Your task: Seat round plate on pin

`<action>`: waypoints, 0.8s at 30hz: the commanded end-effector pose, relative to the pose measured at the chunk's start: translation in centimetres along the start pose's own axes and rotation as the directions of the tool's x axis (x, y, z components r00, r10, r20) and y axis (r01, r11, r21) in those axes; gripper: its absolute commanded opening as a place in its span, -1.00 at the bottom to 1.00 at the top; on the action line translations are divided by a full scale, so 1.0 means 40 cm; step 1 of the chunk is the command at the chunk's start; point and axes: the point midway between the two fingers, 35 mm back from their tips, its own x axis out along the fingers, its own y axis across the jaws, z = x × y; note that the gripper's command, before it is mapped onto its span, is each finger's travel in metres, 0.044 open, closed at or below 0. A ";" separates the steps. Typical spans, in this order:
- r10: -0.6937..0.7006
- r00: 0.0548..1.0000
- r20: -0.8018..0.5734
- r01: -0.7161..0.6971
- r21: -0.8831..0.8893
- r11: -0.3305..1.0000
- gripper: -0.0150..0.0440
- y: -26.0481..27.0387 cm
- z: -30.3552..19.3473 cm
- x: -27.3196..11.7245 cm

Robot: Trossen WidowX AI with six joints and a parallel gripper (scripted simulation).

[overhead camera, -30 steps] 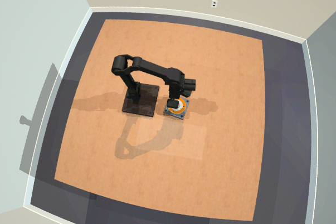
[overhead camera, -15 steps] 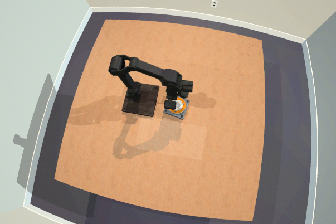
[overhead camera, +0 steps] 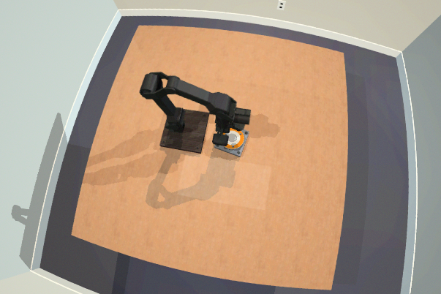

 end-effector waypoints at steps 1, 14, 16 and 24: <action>-0.010 1.000 -0.008 0.010 0.000 1.000 -0.49 -0.012 -0.009 0.003; -0.010 1.000 -0.008 0.010 0.000 1.000 -0.49 -0.026 -0.014 -0.005; -0.010 1.000 -0.008 0.010 0.000 1.000 -0.49 -0.025 -0.013 -0.023; -0.010 1.000 -0.009 0.010 0.000 1.000 -0.49 -0.020 -0.018 -0.107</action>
